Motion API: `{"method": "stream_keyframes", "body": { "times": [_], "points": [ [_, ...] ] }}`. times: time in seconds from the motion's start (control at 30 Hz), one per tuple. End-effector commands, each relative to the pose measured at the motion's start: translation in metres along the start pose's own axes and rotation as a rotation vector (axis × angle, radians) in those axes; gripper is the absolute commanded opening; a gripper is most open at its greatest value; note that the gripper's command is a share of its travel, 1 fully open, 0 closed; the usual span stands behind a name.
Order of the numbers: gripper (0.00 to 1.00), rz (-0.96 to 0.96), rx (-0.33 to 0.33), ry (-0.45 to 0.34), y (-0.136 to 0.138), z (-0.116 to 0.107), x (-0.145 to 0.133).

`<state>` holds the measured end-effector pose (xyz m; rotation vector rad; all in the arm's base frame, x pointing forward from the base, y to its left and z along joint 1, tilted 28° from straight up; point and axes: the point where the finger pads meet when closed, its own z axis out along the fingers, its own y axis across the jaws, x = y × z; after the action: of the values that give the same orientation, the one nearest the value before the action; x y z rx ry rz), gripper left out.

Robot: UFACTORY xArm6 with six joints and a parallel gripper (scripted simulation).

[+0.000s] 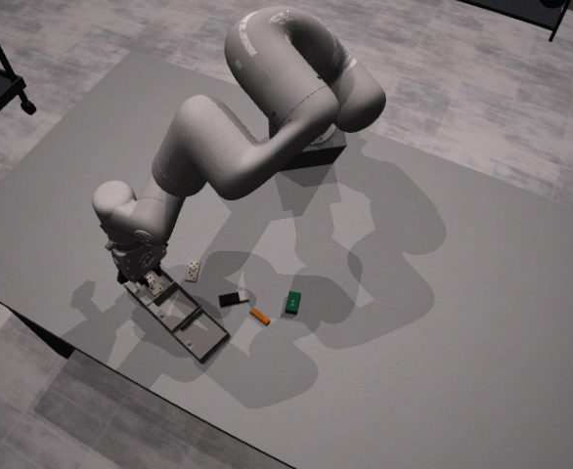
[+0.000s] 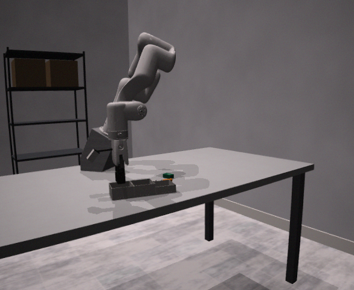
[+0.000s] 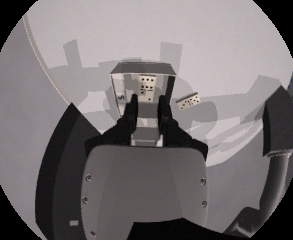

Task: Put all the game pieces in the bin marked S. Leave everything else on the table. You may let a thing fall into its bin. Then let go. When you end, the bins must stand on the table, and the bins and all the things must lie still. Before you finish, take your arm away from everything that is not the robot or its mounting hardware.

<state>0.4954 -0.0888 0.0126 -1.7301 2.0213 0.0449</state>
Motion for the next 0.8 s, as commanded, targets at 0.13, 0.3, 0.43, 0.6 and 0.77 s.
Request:
{"method": "stream_keyframes", "body": {
  "times": [0.13, 0.3, 0.43, 0.6, 0.77],
  "points": [
    [0.31, -0.001, 0.004, 0.001, -0.002, -0.017, 0.0],
    [0.31, -0.001, 0.004, 0.001, -0.001, -0.017, 0.0],
    [0.41, 0.184, 0.004, 0.001, 0.03, -0.017, -0.012],
    [0.41, 0.342, 0.0, -0.002, 0.069, -0.017, -0.026],
    [0.41, 0.489, -0.004, -0.004, 0.086, -0.017, -0.032]
  ]
}}
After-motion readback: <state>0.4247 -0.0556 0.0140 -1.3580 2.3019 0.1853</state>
